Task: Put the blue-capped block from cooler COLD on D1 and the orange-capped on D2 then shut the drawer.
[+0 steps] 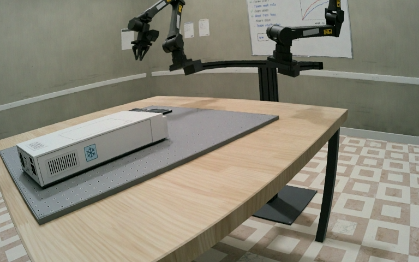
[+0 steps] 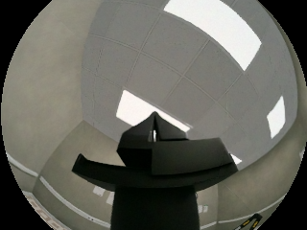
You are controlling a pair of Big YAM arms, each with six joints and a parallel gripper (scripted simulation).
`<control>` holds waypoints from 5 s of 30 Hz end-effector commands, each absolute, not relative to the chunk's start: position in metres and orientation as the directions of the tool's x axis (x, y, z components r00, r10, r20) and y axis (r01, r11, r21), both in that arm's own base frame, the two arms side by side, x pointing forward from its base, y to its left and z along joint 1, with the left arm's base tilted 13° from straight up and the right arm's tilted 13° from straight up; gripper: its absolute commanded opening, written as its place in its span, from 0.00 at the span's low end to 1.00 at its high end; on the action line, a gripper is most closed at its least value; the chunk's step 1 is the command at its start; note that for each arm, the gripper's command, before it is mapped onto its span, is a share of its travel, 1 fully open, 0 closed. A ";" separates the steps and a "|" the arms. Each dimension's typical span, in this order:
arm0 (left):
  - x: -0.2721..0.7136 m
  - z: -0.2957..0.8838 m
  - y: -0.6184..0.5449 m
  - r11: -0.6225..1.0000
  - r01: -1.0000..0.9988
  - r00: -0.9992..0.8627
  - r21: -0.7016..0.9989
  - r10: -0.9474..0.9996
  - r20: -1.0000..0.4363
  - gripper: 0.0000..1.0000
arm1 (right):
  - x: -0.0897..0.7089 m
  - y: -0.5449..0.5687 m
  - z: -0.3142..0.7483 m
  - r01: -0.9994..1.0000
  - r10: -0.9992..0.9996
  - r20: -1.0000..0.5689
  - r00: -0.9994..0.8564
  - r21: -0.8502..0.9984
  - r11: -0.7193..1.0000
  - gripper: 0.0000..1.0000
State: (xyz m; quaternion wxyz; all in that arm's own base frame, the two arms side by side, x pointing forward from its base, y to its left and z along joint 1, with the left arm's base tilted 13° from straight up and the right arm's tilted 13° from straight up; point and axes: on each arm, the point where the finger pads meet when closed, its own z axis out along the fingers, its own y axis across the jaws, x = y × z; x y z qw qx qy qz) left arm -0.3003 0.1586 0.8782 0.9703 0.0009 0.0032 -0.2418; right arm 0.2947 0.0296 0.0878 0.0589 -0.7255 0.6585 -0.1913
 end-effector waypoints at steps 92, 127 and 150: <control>-0.279 0.886 0.148 0.882 0.471 0.881 0.002 -0.471 -0.042 0.00 | 0.373 0.124 0.064 -0.910 -0.978 0.186 0.092 -0.383 -0.159 0.28; -0.279 0.886 0.148 0.882 0.471 0.881 0.002 -0.471 -0.042 0.00 | 0.434 0.223 0.006 -0.916 -0.978 0.187 0.097 -0.366 -0.161 0.28; -0.279 0.886 0.148 0.882 0.471 0.881 0.002 -0.471 -0.042 0.00 | 0.473 0.285 -0.032 -0.920 -0.976 0.192 0.099 -0.356 -0.164 0.28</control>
